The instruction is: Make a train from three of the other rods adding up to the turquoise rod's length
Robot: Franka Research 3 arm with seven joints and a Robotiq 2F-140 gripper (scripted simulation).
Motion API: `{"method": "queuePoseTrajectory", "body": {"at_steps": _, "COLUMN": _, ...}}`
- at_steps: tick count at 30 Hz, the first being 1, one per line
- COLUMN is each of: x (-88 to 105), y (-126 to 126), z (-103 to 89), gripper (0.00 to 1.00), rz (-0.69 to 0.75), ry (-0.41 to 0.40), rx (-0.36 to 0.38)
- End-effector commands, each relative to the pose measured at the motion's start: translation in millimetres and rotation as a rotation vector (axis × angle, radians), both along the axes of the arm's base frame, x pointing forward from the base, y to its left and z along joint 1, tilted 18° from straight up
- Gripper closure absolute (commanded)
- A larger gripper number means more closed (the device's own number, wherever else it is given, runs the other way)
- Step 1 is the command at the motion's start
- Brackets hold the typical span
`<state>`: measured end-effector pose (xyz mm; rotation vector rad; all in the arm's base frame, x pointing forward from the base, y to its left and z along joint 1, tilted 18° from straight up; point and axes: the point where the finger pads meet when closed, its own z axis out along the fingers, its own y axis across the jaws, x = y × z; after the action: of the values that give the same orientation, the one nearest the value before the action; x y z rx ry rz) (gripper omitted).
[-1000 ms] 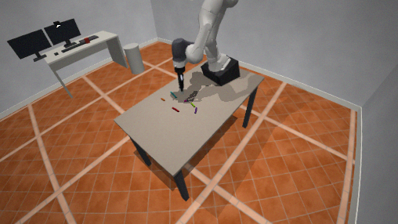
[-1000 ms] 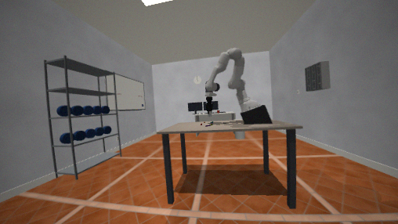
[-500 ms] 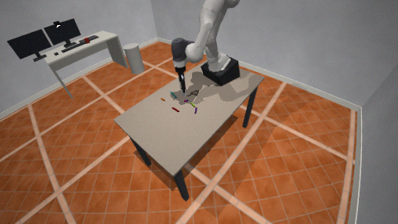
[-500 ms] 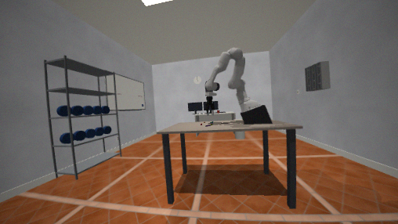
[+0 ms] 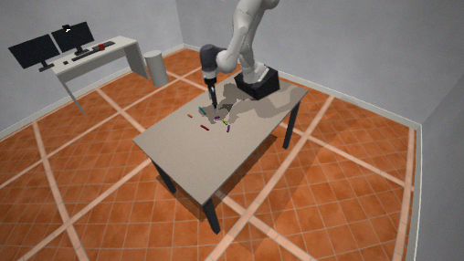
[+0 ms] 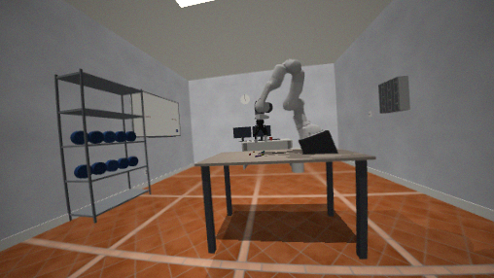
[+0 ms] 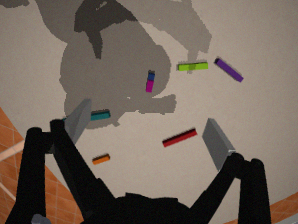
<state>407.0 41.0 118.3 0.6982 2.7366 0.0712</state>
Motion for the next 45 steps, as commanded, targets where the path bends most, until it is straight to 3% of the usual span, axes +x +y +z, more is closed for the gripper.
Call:
{"method": "queuePoseTrajectory", "body": {"at_steps": 1, "x": -1.2, "y": 1, "z": -0.7, "gripper": 0.0, "rz": 0.007, "ry": 0.004, "rx": -0.002}}
{"method": "queuePoseTrajectory", "body": {"at_steps": 12, "x": 4.6, "y": 7, "z": 2.1, "gripper": 0.0, "rz": 0.263, "ry": 0.01, "rx": -0.074}}
{"method": "queuePoseTrajectory", "body": {"at_steps": 45, "x": 17.6, "y": 18, "z": 7.9, "gripper": 0.0, "rz": 0.837, "ry": 0.014, "rx": -0.242}}
